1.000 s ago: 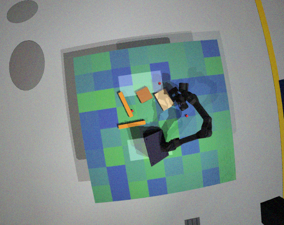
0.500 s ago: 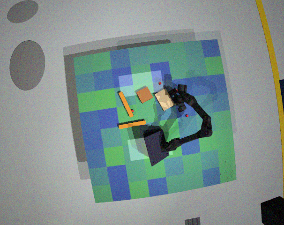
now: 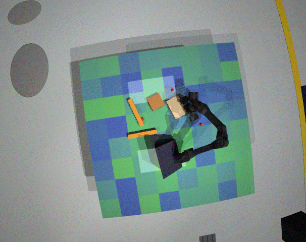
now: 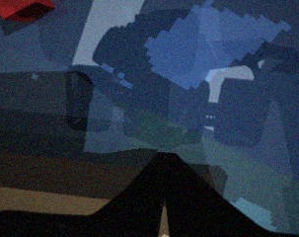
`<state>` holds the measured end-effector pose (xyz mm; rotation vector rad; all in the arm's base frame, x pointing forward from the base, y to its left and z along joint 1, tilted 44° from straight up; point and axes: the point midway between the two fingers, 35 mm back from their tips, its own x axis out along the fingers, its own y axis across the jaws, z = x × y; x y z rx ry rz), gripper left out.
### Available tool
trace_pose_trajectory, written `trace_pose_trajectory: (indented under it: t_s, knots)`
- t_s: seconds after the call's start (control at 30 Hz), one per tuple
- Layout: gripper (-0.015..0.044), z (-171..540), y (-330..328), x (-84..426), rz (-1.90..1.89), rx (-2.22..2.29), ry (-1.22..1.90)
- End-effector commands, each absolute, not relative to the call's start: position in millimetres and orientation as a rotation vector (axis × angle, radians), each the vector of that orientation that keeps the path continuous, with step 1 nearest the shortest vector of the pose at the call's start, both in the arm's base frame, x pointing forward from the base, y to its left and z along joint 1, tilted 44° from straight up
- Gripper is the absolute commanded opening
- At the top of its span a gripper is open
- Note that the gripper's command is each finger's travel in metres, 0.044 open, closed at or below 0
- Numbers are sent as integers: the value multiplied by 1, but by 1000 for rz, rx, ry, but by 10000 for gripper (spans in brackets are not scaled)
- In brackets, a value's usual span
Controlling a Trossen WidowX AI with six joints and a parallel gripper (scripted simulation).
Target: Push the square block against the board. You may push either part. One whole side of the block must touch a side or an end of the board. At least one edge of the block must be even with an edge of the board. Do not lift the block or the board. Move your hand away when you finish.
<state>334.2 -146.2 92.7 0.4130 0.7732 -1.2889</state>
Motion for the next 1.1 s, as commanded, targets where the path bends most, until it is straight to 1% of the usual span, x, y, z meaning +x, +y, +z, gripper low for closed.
trace_pose_trajectory:
  t_s: [0.0,1.07]
  knots:
    - [0,83,-143,329,-1290,412,802]
    - [0,118,-177,346,-1291,409,797]
